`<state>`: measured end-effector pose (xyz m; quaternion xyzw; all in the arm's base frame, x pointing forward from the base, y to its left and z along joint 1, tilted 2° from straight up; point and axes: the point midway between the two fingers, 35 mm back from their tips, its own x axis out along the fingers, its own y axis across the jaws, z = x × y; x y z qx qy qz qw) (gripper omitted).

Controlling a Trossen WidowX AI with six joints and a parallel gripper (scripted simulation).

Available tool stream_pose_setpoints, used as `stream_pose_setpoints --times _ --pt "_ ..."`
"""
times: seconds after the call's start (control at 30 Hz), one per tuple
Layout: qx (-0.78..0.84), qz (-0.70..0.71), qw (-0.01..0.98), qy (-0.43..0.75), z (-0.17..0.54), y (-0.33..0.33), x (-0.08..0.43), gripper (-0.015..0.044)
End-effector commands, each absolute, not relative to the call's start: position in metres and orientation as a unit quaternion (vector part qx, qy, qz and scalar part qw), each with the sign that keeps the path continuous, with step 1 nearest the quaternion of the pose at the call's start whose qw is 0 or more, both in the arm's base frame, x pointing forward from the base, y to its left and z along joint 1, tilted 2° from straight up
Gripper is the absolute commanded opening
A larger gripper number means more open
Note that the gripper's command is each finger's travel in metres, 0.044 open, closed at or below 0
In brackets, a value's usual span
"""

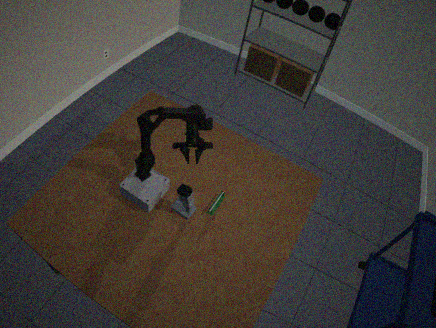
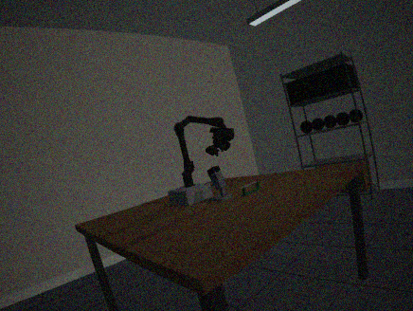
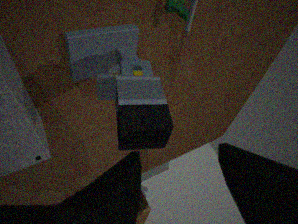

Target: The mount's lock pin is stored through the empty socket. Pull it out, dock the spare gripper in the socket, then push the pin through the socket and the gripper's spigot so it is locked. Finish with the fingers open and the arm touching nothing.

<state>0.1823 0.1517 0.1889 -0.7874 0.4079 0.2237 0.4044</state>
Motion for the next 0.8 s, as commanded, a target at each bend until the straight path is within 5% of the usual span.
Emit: stream_pose_setpoints --times 0.0,0.23,0.63,0.77 --pt "-0.783 0.239 0.420 0.392 0.190 0.167 0.170 0.0180" --pt "-0.760 0.265 0.412 0.429 0.182 0.176 0.191 0.0180" --pt "-0.621 0.442 0.412 0.498 0.116 0.186 0.349 0.0180" --pt "-0.615 0.452 0.415 0.495 0.112 0.183 0.360 0.0180"
